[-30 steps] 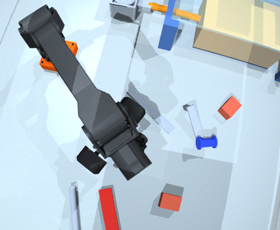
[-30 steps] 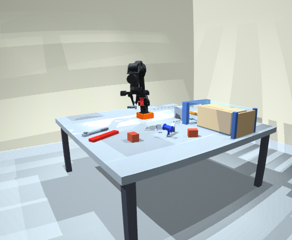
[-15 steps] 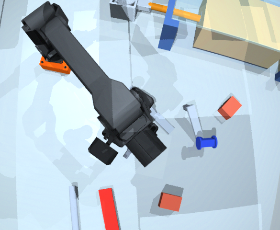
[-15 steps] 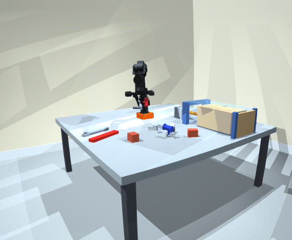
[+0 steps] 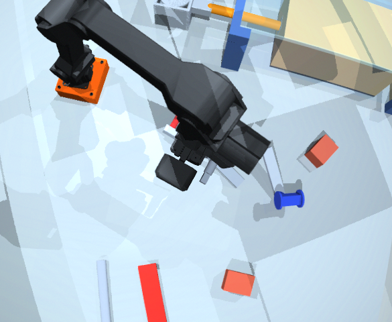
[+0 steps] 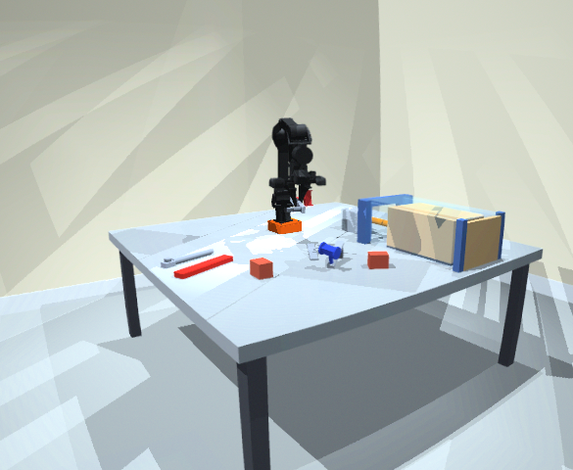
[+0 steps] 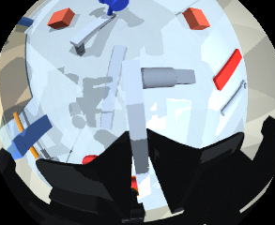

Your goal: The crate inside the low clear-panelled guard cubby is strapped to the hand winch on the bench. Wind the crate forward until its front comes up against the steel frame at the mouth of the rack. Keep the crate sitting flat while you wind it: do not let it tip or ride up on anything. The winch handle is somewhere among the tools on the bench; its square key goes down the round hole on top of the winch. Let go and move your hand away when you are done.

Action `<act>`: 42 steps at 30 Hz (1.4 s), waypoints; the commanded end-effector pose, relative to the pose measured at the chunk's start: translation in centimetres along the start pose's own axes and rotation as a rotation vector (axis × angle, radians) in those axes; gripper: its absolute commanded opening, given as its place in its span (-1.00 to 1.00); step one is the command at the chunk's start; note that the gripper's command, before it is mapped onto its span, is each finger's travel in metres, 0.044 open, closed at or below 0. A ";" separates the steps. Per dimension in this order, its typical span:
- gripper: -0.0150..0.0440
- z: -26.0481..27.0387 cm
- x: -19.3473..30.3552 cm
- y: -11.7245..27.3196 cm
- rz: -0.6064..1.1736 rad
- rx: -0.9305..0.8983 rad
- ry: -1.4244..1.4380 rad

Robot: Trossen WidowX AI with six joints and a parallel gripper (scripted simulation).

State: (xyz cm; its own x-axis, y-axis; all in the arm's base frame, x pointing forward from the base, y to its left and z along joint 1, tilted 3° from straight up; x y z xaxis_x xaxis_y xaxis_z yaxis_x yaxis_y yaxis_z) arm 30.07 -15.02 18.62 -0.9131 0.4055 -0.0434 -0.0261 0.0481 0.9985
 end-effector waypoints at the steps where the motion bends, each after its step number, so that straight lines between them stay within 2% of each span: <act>1: -0.49 2.3 0.6 0.3 -0.010 0.001 0.028; 23: -0.49 12.3 4.7 -0.1 0.003 -0.001 0.161; 42: -0.49 18.9 10.6 -0.1 -0.016 0.018 0.330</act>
State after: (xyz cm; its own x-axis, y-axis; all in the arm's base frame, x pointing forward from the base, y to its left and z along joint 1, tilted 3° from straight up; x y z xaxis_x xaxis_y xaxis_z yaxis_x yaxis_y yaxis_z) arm 28.82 5.22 17.21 -0.9927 0.1186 -0.0228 -0.0159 0.0583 0.9982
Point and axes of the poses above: the point midway between the two fingers, 35 mm back from their tips, its own y axis back along the fingers, its own z axis across the jaws, x = y × z, the point moved 1 cm from there along y, back along the fingers, and after that the axes turned 5 degrees about -y, right-handed, at the moved point
